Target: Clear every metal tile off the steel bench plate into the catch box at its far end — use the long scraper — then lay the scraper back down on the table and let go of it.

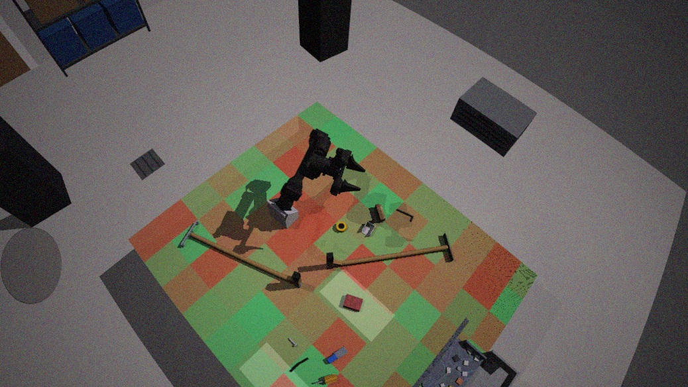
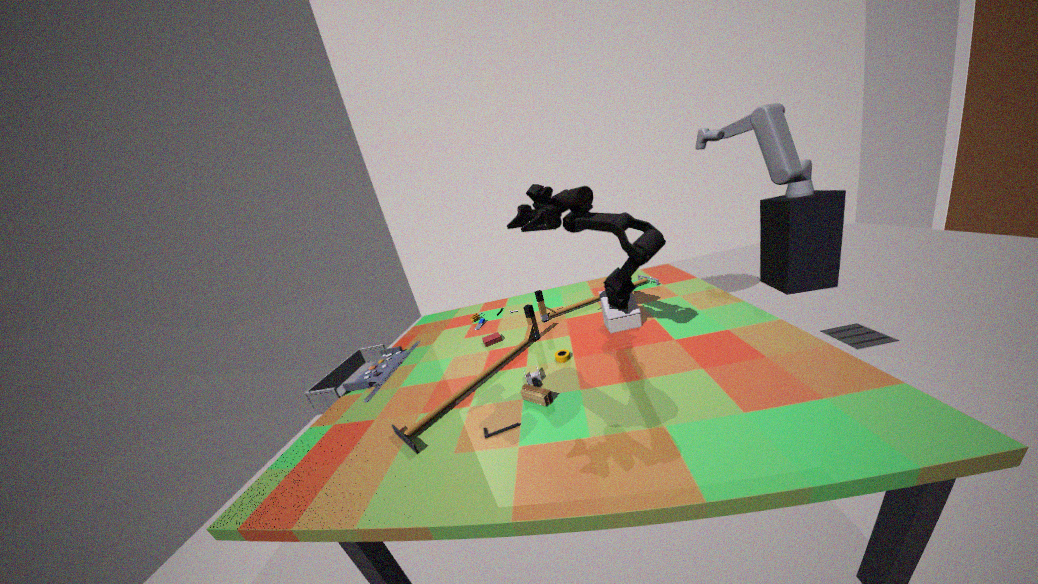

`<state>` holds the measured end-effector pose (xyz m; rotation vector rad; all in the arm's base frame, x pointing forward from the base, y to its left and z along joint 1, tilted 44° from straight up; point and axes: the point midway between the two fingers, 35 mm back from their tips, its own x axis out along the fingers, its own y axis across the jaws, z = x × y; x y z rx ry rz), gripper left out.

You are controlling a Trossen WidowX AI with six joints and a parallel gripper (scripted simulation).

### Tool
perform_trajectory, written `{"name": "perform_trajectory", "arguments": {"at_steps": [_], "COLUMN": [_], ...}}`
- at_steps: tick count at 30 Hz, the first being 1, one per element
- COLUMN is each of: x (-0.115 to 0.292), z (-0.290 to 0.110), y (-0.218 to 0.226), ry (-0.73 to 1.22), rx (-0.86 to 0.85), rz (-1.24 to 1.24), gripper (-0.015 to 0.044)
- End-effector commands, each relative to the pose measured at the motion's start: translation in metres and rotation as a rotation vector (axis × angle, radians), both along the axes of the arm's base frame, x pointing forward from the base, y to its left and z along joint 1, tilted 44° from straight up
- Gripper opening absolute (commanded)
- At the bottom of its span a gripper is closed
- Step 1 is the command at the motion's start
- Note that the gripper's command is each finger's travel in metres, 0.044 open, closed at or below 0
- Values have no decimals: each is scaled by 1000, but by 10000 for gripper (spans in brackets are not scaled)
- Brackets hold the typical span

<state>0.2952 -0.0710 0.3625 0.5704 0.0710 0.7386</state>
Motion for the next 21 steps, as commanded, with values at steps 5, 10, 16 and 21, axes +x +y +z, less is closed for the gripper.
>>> {"name": "perform_trajectory", "arguments": {"at_steps": [5,10,16,21], "x": [25,40,58,73], "z": [22,34,47,57], "y": [-15,-24,-35,-44], "ry": [-31,-43,-53,-59], "rx": [85,138,198,246], "rz": [-46,-77,-118,-156], "gripper": [440,440,440,440]}}
